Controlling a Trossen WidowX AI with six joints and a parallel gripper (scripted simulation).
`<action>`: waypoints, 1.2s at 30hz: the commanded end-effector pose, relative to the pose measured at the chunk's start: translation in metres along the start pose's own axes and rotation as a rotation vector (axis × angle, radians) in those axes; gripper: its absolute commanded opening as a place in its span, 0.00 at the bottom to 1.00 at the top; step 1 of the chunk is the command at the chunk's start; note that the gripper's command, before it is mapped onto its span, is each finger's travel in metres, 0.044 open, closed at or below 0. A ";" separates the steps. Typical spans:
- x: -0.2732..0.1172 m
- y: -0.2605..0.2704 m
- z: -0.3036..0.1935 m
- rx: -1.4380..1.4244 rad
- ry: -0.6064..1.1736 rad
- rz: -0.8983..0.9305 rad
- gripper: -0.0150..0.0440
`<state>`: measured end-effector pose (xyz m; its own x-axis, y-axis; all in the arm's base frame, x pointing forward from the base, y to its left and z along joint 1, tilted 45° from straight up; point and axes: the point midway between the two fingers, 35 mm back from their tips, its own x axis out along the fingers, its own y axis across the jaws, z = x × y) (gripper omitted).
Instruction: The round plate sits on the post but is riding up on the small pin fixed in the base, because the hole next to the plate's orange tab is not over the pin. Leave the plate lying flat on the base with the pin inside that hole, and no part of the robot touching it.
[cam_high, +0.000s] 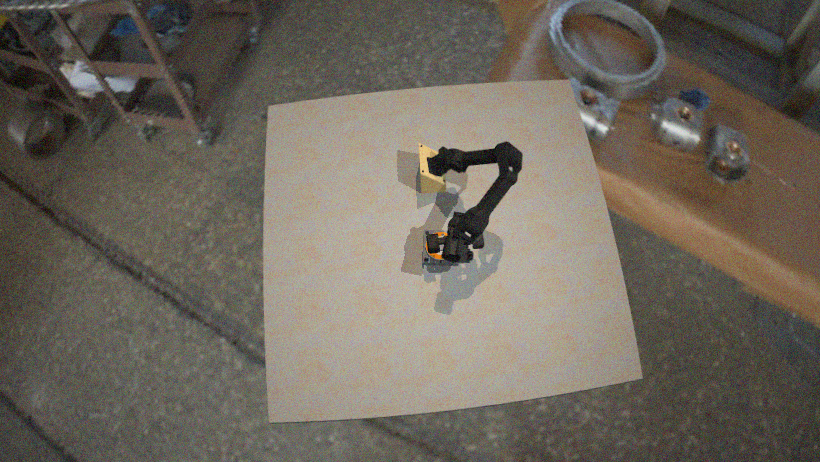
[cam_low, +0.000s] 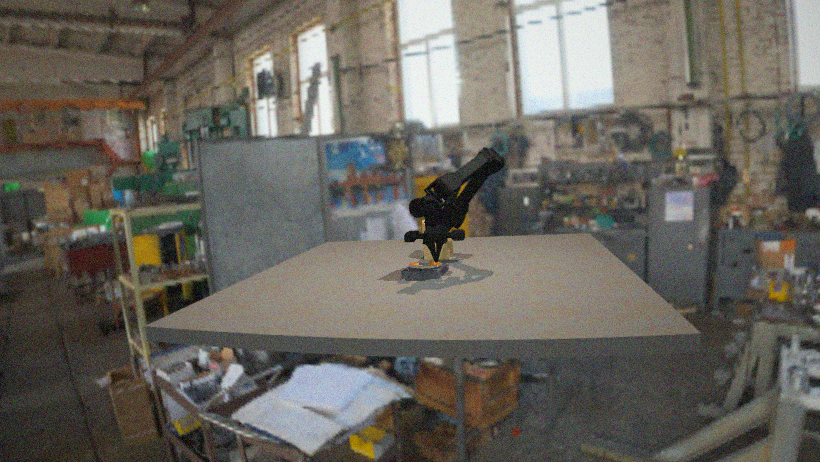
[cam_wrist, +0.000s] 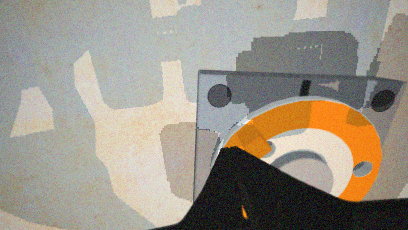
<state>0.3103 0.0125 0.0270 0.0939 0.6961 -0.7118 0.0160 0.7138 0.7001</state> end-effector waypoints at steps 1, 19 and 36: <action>0.000 -0.003 0.006 0.001 -0.003 0.001 0.25; -0.001 -0.021 0.017 0.001 -0.003 0.000 0.25; -0.001 -0.035 0.021 0.001 -0.004 0.000 0.25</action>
<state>0.3304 -0.0127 0.0090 0.1048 0.6981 -0.7083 0.0184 0.7107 0.7032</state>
